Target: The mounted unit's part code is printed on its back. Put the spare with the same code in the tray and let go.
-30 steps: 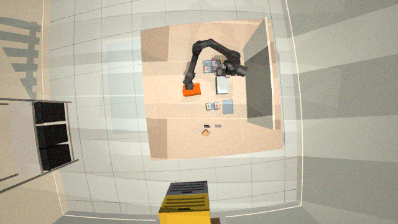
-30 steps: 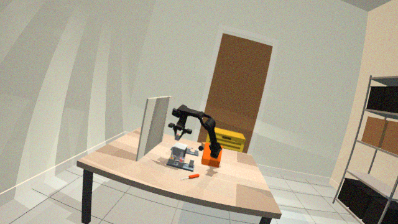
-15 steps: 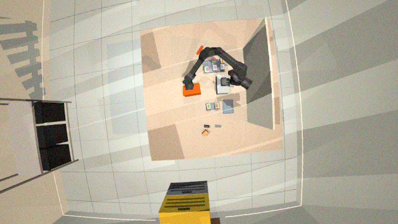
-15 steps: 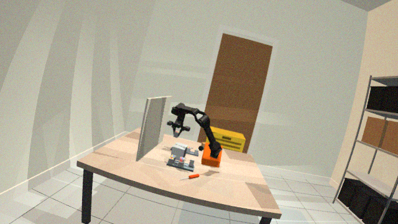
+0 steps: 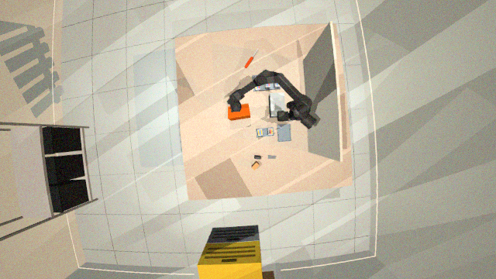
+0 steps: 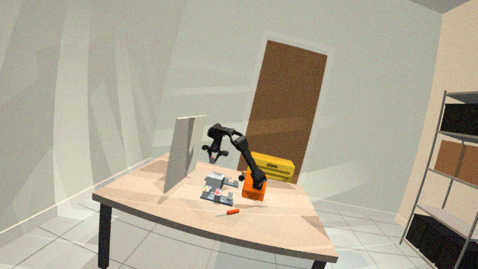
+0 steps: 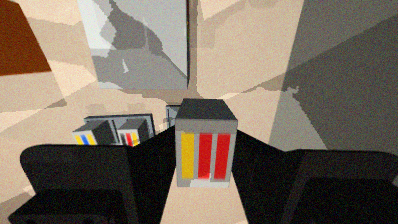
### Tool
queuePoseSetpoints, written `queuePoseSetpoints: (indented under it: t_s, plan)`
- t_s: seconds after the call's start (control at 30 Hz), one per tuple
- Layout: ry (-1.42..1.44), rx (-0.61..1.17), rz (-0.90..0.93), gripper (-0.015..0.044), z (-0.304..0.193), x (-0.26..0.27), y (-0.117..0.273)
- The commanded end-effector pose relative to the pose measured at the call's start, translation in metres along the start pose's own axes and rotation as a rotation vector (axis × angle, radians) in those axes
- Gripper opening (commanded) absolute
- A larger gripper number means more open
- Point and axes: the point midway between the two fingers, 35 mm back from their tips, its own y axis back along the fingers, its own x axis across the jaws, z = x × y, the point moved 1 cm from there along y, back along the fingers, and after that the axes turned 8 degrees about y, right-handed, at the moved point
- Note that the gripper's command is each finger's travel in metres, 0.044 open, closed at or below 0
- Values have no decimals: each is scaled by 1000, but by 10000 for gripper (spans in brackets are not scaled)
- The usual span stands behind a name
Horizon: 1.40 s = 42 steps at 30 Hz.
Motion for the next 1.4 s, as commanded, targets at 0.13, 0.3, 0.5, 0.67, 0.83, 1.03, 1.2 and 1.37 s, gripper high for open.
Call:
queuePoseSetpoints:
  t_s: [0.13,0.3,0.5,0.67,0.83,1.03,1.2,1.37]
  plan:
    - [10,-5,13,0,-44,8,-11]
    - [14,-13,18,0,-71,16,-20]
    - [19,-22,23,0,-94,25,-28]
    - [19,-21,23,0,-94,24,-30]
    - [19,-21,23,0,-95,24,-34]
    - [19,-21,22,0,-95,23,-40]
    - [19,-21,22,0,-95,23,-44]
    - [19,-21,22,0,-95,22,-48]
